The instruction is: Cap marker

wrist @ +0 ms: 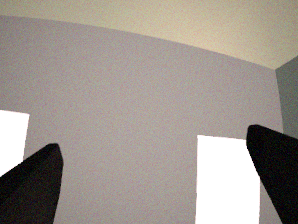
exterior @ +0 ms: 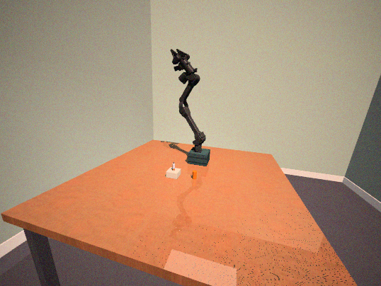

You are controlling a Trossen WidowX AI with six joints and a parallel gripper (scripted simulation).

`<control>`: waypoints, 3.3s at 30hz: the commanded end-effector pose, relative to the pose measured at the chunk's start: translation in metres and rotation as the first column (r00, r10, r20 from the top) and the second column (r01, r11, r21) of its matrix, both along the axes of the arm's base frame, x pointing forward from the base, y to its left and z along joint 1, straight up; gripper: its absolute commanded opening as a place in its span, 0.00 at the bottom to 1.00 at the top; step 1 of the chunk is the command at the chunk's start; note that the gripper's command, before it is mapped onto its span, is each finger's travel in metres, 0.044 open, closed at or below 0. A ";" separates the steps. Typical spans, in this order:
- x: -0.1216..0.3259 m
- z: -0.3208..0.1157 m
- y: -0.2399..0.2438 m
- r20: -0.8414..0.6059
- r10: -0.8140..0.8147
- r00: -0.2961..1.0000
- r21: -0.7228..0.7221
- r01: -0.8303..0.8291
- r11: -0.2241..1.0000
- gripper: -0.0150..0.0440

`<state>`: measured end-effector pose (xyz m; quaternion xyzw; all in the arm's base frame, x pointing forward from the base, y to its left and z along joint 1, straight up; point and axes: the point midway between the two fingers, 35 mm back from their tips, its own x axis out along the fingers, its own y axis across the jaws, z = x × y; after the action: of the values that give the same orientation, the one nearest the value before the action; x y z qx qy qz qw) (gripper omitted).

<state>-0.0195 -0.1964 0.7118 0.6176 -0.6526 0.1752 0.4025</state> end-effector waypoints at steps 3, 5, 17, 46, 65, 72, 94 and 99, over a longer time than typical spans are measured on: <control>0.001 0.004 0.010 -0.014 -0.020 1.000 -0.034 0.019 0.999 0.80; 0.003 0.011 0.028 -0.038 -0.056 0.998 -0.096 0.052 0.994 0.71; 0.050 0.037 0.177 -0.133 -0.357 0.925 -0.548 0.231 0.804 0.66; 0.316 -0.149 0.390 0.159 -0.871 0.464 -0.948 -0.176 -0.266 0.66; 0.420 -0.436 0.342 0.444 -0.690 0.571 -0.179 -0.698 -0.693 0.66; 0.392 -0.544 0.297 0.331 -0.596 0.732 0.230 -0.675 -0.701 0.66; 0.301 -0.658 0.236 -0.069 -0.525 0.849 0.649 -0.361 -0.670 0.66; 0.301 -0.681 0.236 -0.069 -0.525 0.849 0.649 -0.361 -0.670 0.66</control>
<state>0.2836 0.0404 0.0440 0.4418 -0.5434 -0.4284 -0.5710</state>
